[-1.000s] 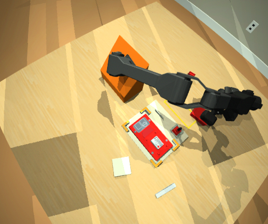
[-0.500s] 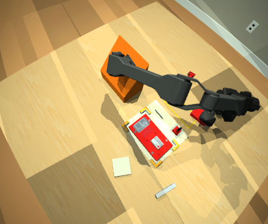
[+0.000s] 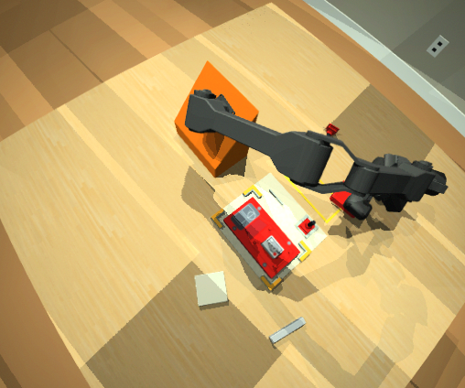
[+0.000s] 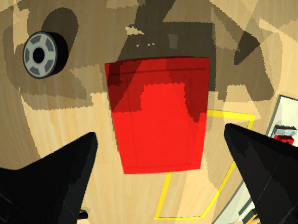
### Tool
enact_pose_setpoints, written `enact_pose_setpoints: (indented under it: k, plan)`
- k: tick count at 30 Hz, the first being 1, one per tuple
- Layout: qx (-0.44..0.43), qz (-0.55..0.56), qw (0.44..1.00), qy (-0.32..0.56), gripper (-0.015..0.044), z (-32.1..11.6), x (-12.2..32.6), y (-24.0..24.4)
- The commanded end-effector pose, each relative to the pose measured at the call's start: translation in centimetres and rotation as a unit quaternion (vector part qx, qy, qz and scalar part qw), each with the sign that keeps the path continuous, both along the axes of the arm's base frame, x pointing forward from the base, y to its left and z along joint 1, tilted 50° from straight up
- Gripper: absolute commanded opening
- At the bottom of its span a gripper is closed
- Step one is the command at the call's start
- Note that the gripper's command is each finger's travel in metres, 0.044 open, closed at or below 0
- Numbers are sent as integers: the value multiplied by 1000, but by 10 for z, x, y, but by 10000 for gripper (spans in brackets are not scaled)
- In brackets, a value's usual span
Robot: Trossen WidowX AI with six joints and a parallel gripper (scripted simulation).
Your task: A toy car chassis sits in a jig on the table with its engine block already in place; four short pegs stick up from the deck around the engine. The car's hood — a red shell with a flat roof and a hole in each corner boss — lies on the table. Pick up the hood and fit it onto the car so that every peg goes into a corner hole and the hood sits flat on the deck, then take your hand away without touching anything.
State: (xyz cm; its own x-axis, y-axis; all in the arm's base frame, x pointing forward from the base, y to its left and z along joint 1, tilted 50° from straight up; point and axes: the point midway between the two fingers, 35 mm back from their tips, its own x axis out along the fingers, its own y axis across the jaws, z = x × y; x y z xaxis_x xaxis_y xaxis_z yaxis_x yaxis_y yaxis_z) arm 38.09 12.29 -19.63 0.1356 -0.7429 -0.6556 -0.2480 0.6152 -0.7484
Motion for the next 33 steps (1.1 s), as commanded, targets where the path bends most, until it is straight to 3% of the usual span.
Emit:
enact_pose_setpoints:
  k: [1,33]
  plan:
    - [-3,2,1000,2,440,-3,-1,-4]
    - [-4,2,1000,2,440,-13,2,-16]
